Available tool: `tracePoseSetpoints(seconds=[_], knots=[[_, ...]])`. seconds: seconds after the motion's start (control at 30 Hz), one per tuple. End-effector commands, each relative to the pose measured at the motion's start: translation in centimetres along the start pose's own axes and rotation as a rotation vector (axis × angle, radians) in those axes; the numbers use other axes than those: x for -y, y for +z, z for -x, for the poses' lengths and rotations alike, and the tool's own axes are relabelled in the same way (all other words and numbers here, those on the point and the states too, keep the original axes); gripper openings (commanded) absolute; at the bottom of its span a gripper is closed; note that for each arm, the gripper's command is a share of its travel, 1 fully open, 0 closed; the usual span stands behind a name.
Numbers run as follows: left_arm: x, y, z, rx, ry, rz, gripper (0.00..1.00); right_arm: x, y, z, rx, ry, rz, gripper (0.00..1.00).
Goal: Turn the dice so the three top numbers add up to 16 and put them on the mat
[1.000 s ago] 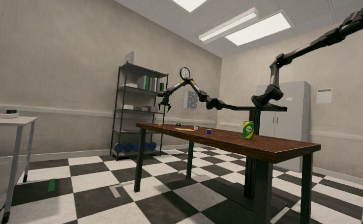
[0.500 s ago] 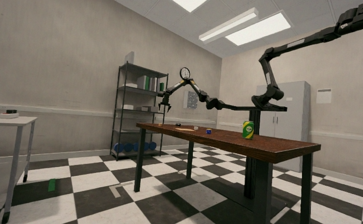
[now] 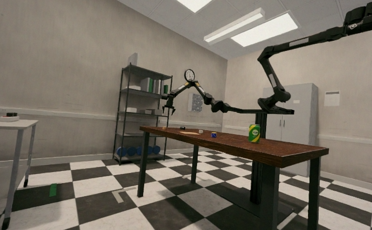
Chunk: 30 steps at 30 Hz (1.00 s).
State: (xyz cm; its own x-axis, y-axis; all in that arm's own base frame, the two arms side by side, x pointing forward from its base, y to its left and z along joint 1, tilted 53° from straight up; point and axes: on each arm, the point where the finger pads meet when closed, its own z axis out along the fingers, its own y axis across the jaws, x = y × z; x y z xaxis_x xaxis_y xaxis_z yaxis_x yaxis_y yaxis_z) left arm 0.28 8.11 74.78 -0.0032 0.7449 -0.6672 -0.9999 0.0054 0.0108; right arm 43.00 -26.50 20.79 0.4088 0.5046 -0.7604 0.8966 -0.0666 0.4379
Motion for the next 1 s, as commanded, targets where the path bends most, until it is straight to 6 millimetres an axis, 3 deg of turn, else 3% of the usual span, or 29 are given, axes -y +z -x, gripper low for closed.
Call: tracePoseSetpoints(seconds=[0.0,0.8,0.83,0.97], knots=[[-0.5,-0.3,3.7,0.069,0.030,0.039,1.00,-0.3,-0.3,0.1,0.000,0.003,0.007,1.00],[-1.1,-0.3,3.8,0.068,0.124,0.117,1.00,-0.3,-0.3,0.1,0.000,0.003,0.007,1.00],[-1.1,-0.3,3.8,0.068,0.124,0.117,1.00,-2.4,-1.8,1.1,0.000,0.034,0.054,1.00],[-1.1,-0.3,3.8,0.068,0.124,0.117,1.00,-2.3,-1.4,0.3,-0.005,0.000,0.042,1.00]])
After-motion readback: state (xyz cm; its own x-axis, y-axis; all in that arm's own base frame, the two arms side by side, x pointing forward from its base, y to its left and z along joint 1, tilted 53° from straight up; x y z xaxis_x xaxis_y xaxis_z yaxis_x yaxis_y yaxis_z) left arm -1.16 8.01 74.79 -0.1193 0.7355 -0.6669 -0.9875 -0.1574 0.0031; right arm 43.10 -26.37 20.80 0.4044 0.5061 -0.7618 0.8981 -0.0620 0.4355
